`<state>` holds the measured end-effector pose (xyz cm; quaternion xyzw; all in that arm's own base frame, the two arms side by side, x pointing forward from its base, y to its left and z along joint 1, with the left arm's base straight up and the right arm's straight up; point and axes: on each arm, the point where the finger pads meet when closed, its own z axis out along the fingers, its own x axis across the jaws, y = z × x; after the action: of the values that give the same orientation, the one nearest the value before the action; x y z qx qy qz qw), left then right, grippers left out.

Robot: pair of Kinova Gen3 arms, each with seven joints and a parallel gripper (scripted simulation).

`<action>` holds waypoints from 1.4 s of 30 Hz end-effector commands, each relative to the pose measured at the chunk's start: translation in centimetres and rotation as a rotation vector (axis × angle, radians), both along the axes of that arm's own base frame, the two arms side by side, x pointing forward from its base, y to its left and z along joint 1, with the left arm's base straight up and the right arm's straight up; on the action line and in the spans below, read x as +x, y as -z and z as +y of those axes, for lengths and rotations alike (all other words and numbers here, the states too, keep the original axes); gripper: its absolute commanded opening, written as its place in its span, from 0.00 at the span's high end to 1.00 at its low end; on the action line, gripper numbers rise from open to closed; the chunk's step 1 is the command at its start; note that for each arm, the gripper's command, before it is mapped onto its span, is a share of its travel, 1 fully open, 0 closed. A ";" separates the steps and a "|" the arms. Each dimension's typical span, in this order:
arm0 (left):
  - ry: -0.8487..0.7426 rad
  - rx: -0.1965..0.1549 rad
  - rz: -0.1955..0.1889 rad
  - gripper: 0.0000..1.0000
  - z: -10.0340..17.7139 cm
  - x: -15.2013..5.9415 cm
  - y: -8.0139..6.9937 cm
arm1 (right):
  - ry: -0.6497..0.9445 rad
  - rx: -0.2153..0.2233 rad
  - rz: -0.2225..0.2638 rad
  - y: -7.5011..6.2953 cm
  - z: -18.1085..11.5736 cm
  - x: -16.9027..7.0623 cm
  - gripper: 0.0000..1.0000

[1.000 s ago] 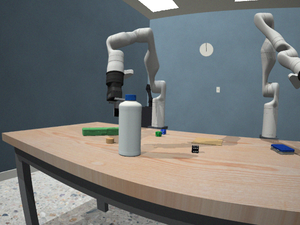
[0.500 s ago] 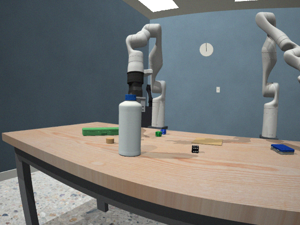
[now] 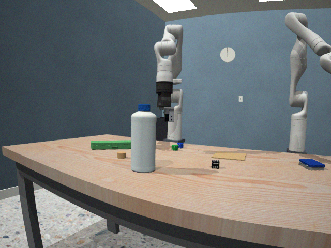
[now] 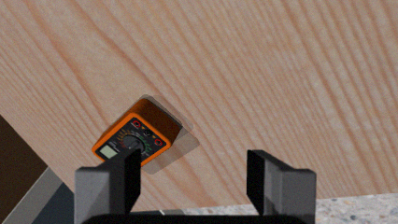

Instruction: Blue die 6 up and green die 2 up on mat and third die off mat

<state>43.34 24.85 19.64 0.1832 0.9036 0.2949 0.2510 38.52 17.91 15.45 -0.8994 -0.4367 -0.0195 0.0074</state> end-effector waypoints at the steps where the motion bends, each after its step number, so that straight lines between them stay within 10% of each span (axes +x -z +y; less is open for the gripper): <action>1: -0.028 -0.004 0.022 0.00 1.7 -0.9 0.3 | 0.015 -0.007 -0.007 -0.8 0.1 -2.9 0.00; 17: -0.077 -0.013 0.093 0.00 5.1 -3.4 1.1 | 0.065 -0.029 0.028 -0.5 -1.1 -8.4 0.00; 42: -0.141 -0.039 0.188 0.00 9.2 -7.5 2.1 | 0.069 -0.030 0.030 -0.5 -1.2 -8.7 0.00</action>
<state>37.01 32.81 17.69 0.1506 0.9349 0.2799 0.1578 29.73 16.66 15.94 -0.9138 -0.4061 0.0036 0.0008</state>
